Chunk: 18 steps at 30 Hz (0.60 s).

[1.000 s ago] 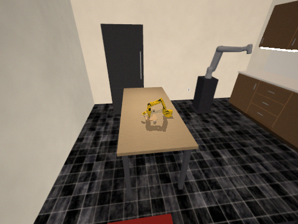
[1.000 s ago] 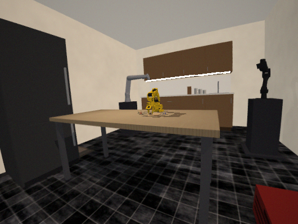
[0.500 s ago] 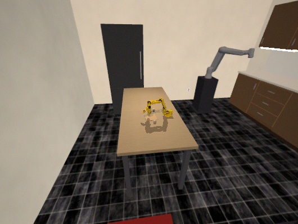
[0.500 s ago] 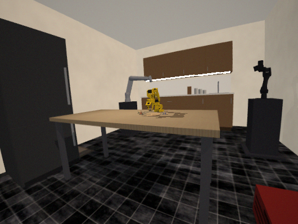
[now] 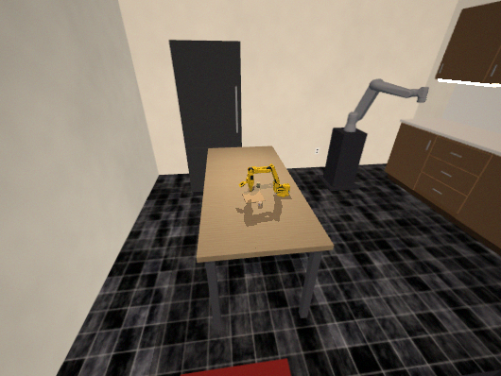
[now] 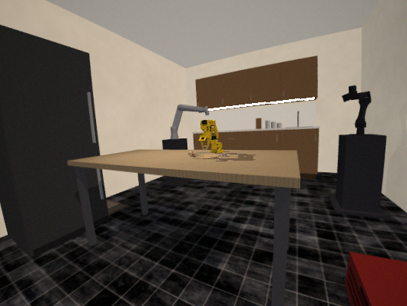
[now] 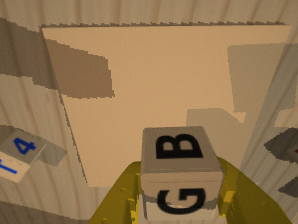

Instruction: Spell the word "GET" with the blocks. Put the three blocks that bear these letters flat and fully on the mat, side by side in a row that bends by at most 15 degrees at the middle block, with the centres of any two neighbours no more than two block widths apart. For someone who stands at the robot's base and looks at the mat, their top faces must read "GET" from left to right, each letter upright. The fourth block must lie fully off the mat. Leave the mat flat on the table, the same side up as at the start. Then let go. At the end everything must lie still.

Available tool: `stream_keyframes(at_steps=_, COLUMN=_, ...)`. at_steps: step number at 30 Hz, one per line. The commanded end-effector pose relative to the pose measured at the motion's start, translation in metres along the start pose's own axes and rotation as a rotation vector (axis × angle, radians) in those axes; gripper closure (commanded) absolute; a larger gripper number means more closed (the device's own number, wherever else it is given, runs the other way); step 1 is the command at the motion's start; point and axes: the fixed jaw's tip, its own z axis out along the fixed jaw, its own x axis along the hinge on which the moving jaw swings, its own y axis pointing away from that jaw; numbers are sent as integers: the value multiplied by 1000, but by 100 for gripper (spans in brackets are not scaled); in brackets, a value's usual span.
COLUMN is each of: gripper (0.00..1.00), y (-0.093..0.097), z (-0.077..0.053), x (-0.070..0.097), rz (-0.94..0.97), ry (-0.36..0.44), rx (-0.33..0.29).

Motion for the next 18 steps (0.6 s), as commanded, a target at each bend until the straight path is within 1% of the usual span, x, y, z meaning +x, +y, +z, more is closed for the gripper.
stream_keyframes(at_steps=1, gripper=100, y=3, z=-16, x=-5, rz=-14, ry=-76, rx=-2)
stream_keyframes(at_steps=4, gripper=100, y=14, z=-16, x=0, rz=-63, ry=-72, rx=-3)
stream_keyframes(at_steps=7, gripper=100, y=34, z=-15, x=9, rz=-154, ry=-72, rx=-6)
stream_keyframes(at_steps=9, gripper=100, y=51, z=-14, x=19, rz=-233, ry=-71, rx=-8)
stream_keyframes(at_steps=12, gripper=100, y=75, z=-12, x=38, rz=-368, ry=-71, rx=-12)
stream_keyframes(at_steps=14, gripper=100, y=75, z=-12, x=38, rz=-368, ry=-71, rx=-12)
stream_keyframes(at_steps=18, gripper=100, y=100, z=-7, x=68, rz=-543, ry=-70, rx=-18)
